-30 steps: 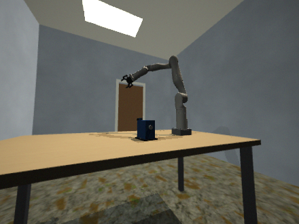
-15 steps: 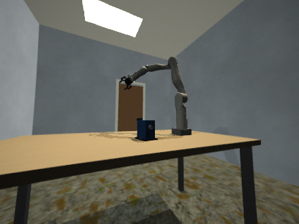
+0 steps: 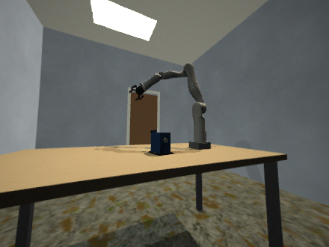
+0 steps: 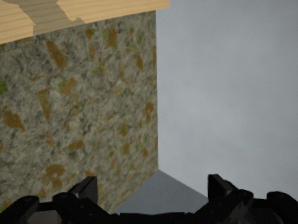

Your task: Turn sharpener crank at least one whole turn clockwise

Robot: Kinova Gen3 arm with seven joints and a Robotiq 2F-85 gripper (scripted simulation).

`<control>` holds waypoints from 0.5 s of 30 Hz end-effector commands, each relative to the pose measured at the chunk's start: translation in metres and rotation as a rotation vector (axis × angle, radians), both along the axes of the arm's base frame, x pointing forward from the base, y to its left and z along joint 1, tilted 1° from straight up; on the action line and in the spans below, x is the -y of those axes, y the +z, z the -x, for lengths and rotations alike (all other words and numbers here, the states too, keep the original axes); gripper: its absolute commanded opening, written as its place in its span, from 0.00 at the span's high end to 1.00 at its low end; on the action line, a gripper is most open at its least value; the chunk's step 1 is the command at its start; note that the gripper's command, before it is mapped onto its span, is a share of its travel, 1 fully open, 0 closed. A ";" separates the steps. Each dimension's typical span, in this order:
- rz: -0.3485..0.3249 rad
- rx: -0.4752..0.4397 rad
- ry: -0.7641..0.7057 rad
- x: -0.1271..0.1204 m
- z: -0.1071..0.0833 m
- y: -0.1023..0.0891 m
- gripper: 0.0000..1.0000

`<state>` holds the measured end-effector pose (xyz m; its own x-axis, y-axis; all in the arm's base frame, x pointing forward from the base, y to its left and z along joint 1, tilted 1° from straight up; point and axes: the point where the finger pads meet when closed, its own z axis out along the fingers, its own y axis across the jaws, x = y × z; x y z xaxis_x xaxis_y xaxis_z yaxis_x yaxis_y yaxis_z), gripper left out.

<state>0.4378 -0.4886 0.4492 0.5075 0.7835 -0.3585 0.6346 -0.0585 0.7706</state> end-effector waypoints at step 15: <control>-0.078 -0.049 0.061 -0.041 -0.026 -0.035 0.00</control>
